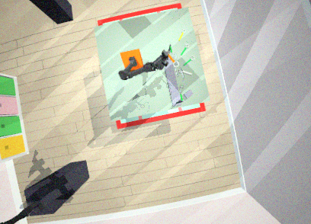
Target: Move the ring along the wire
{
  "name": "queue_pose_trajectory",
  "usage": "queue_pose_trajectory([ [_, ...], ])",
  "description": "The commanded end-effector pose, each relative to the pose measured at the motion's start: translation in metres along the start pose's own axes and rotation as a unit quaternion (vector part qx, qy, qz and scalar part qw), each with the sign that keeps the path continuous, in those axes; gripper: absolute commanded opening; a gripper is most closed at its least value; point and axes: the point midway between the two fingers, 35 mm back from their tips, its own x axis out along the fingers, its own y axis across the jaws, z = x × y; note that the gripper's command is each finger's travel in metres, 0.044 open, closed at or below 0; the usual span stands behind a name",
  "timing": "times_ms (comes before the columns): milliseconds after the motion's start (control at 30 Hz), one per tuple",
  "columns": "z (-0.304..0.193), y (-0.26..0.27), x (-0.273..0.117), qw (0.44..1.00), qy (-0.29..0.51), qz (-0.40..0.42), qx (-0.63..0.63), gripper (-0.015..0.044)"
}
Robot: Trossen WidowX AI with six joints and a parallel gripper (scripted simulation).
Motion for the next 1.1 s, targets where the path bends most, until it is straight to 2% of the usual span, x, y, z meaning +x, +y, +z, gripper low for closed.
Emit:
queue_pose_trajectory([
  [0,0.002,0.001,0.000,1.000,-0.005,-0.010,-0.025,-0.0150],
  [533,0.005,-0.018,0.000,0.981,-0.023,-0.091,-0.167,-0.0150],
  [1067,0.015,-0.038,-0.003,0.932,-0.042,-0.174,-0.315,-0.0150],
])
